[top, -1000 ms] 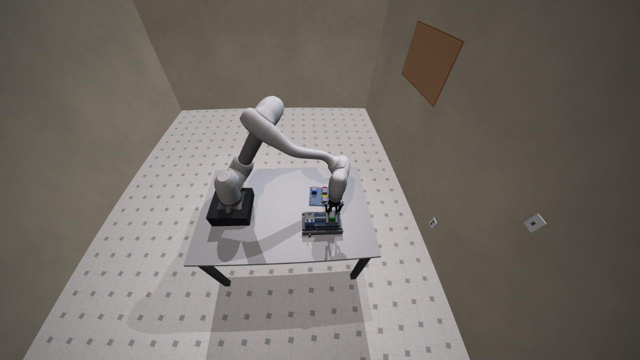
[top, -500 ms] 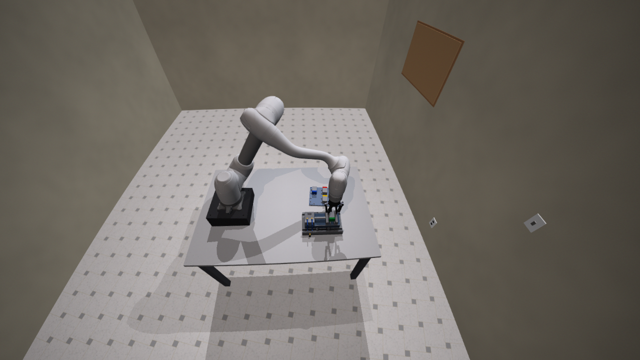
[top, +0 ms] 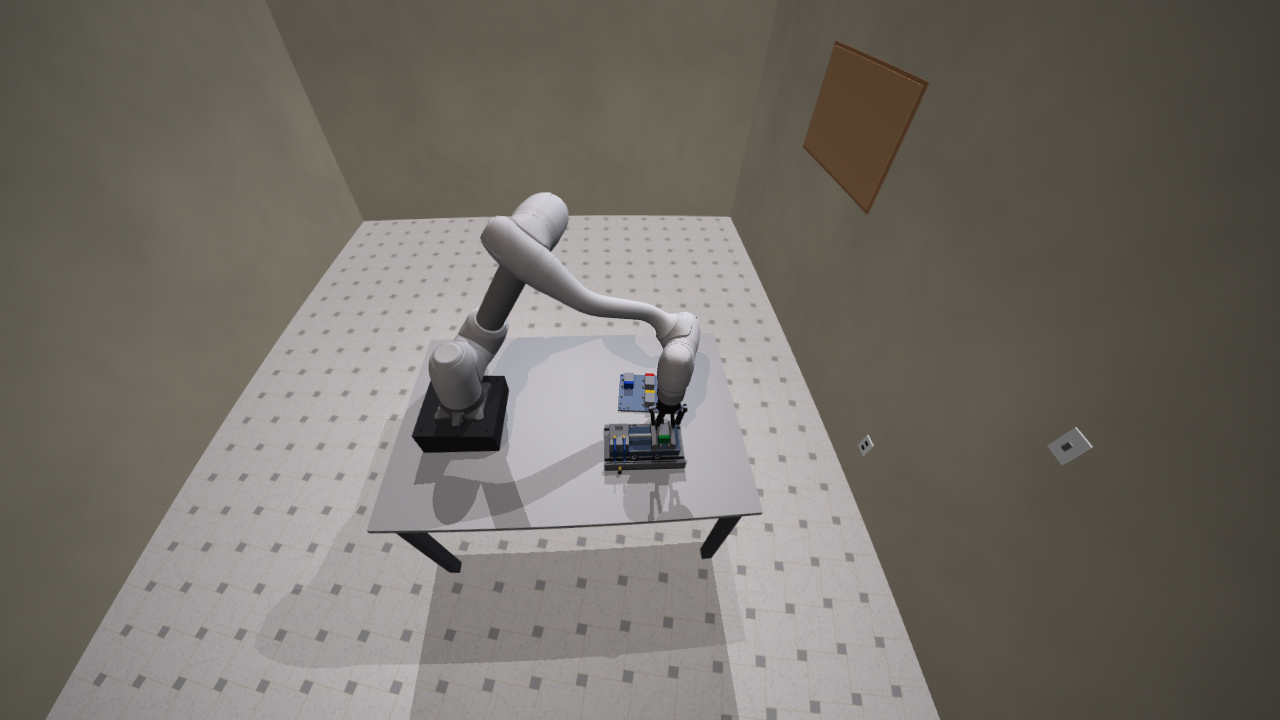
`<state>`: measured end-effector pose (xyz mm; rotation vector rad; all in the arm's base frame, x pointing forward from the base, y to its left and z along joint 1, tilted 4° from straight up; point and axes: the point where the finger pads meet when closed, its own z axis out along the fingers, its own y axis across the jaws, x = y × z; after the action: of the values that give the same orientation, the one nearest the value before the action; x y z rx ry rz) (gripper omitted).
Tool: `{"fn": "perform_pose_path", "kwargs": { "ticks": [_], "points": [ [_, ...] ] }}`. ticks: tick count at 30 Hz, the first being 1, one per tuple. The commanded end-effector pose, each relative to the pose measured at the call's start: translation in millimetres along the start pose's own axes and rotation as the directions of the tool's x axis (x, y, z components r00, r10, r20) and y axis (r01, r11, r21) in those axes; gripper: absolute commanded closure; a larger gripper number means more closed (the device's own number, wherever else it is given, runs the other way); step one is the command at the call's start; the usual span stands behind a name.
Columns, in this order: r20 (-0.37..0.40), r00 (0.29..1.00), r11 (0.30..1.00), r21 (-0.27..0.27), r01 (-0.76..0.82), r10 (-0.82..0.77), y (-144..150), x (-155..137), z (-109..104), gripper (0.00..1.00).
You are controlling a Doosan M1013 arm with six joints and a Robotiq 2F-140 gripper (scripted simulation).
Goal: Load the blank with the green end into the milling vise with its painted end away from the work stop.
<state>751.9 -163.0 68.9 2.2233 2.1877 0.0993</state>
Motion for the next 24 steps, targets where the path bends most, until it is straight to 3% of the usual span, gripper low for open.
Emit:
{"fn": "perform_pose_path", "kwargs": {
  "ticks": [1, 24],
  "points": [
    [0.000, 1.000, 1.000, 0.000, 0.000, 0.000, 0.0, 0.0, 0.1, 1.00],
    [0.000, 1.000, 1.000, 0.000, 0.000, 0.000, 1.9, 3.4, 0.4, 1.00]
  ]
}}
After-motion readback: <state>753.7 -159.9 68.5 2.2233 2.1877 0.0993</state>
